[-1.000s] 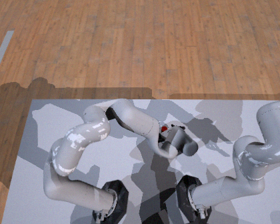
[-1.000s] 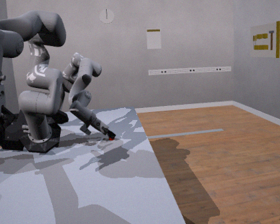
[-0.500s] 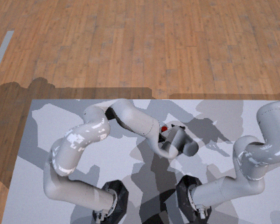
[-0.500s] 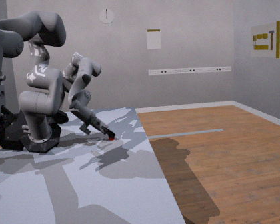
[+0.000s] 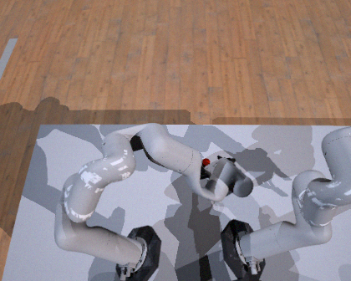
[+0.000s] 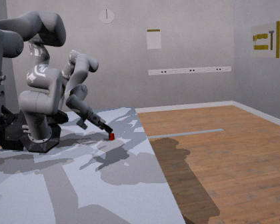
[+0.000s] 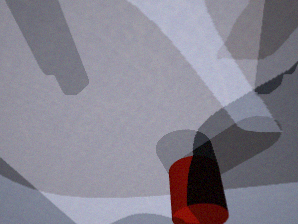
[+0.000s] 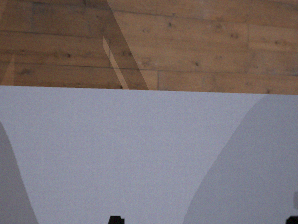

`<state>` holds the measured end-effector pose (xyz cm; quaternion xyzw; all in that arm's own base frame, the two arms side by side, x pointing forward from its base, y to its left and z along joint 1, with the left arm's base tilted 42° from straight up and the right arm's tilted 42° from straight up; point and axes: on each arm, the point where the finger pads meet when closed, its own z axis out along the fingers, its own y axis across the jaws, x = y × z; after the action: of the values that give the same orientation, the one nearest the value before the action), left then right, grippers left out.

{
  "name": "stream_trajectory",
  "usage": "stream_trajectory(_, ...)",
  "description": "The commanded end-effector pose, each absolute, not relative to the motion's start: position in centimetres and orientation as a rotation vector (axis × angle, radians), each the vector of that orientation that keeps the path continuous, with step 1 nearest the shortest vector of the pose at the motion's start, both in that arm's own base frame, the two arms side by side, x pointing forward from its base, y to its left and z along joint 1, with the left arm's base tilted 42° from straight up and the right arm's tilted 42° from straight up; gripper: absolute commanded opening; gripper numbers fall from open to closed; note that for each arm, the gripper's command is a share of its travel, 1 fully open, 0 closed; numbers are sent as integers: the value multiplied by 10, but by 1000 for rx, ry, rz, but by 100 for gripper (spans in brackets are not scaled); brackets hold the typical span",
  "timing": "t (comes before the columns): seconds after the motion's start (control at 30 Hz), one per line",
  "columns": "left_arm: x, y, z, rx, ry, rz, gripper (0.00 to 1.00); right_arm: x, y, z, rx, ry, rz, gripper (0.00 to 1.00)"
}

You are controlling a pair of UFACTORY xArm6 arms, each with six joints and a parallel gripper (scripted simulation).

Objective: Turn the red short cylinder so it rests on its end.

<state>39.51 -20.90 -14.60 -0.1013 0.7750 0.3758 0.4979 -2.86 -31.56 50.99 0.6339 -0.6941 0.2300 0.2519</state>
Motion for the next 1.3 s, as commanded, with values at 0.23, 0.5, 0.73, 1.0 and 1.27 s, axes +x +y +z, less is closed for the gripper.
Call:
stream_trajectory(0.23, 380, -234, -129, -247, 1876, 906, 100, -29, -315, 512, 1721, -1885, 630, 100)
stream_trajectory(0.5, 373, -242, -123, -247, 1876, 906, 100, -29, -315, 512, 1721, -1885, 630, 100)
stream_trajectory(0.73, 373, -243, -123, -247, 1876, 906, 100, -29, -315, 512, 1721, -1885, 630, 100)
stream_trajectory(1.0, 373, -243, -123, -247, 1876, 906, 100, -29, -315, 512, 1721, -1885, 630, 100)
stream_trajectory(1.27, 373, -243, -123, -247, 1876, 906, 100, -29, -315, 512, 1721, -1885, 630, 100)
